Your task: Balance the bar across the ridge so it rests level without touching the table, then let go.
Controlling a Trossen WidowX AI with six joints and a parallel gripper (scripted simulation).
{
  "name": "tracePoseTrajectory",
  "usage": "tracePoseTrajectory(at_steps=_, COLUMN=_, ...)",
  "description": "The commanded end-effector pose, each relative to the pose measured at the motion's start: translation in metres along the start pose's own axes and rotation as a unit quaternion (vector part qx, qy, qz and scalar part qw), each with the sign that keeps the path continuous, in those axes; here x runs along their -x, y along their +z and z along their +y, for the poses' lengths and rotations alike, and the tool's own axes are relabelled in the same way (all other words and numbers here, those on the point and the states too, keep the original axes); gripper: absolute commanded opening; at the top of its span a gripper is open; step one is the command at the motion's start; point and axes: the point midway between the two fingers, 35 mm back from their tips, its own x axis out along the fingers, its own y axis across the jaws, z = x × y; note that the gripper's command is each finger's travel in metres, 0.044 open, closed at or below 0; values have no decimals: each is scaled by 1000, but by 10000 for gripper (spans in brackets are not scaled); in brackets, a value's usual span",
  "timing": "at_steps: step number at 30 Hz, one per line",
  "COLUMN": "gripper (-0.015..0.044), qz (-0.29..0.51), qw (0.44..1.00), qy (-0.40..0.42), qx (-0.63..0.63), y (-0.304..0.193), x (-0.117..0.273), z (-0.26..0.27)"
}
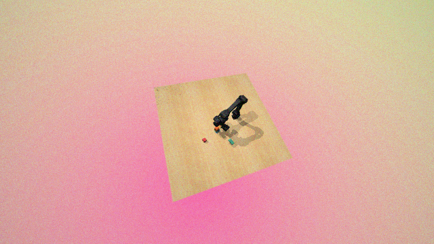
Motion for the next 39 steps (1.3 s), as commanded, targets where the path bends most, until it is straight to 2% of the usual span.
tracePoseTrajectory(at_steps=1, gripper=0, qz=0, qw=1000, qy=0, qx=0, y=0, x=0, z=0)
tracePoseTrajectory(at_steps=33, gripper=0, qz=0, qw=1000, qy=0, qx=0, y=0, x=0, z=0)
tracePoseTrajectory(at_steps=39, gripper=157, qz=0, qw=1000, qy=0, qx=0, y=0, x=0, z=0)
